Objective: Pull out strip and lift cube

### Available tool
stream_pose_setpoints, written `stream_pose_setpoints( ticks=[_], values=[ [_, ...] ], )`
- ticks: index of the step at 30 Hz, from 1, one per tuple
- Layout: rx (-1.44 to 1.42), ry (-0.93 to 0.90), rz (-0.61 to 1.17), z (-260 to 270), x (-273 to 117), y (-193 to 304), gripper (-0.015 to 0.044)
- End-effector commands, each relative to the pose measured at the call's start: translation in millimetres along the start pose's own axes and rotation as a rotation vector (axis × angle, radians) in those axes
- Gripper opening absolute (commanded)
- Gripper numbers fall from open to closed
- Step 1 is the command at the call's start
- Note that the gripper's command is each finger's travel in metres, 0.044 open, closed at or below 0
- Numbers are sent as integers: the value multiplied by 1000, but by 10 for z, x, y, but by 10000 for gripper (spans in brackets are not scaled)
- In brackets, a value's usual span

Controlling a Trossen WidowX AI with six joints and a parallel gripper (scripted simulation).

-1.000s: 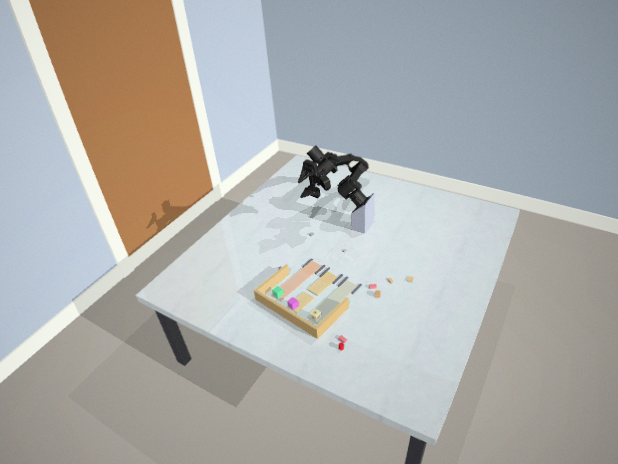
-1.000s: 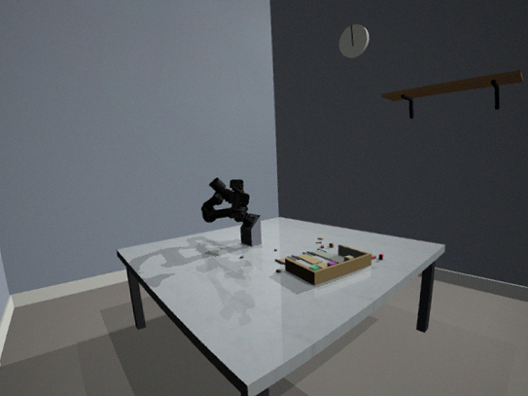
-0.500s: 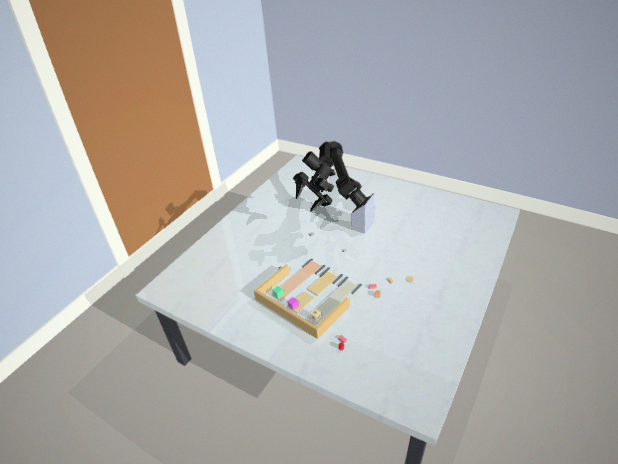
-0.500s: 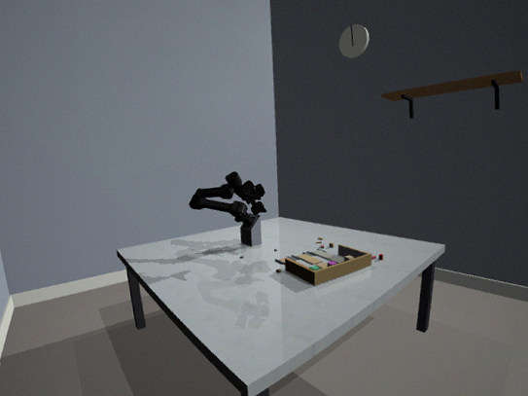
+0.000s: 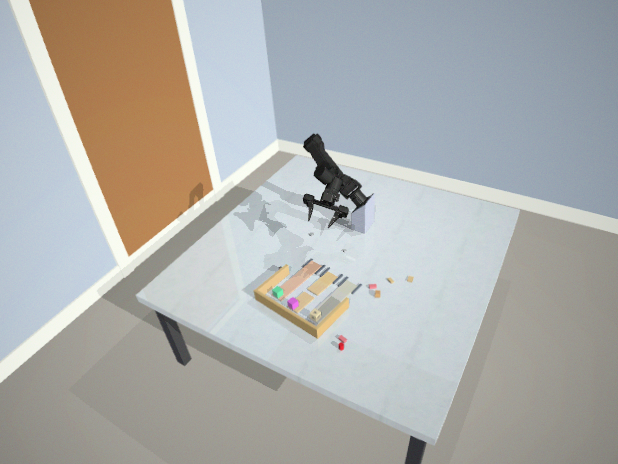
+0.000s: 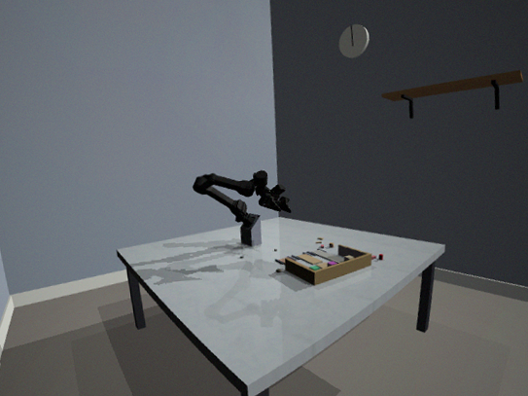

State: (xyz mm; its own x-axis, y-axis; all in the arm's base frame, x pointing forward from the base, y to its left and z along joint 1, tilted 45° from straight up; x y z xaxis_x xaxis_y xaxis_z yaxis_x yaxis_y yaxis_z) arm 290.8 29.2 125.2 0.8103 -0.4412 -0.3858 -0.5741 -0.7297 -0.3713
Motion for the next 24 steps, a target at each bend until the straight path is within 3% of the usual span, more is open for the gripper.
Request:
stream_pose_setpoints(
  ticks=[1, 18, 24],
  values=[
    [252, 7, 73, 449, 201, -2, 400],
    [281, 10, 80, 505, 221, 3, 400],
    [313, -48, 205, 670, 511, -174, 242]
  ],
)
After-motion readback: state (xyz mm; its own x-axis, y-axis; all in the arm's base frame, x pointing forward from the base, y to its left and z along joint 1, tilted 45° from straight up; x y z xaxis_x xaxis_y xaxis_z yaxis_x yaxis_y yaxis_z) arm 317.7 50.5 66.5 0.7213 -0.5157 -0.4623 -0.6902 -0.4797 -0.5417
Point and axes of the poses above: the point midway between the two fingers, 35 mm back from their tips, its own x axis out along the fingers, its own z axis across the jaws, y = z × x, the point moved 3 cm from there along -x, back along the fingers, and after that the axes turned 1 degree about -x, right-handed, at the moved point
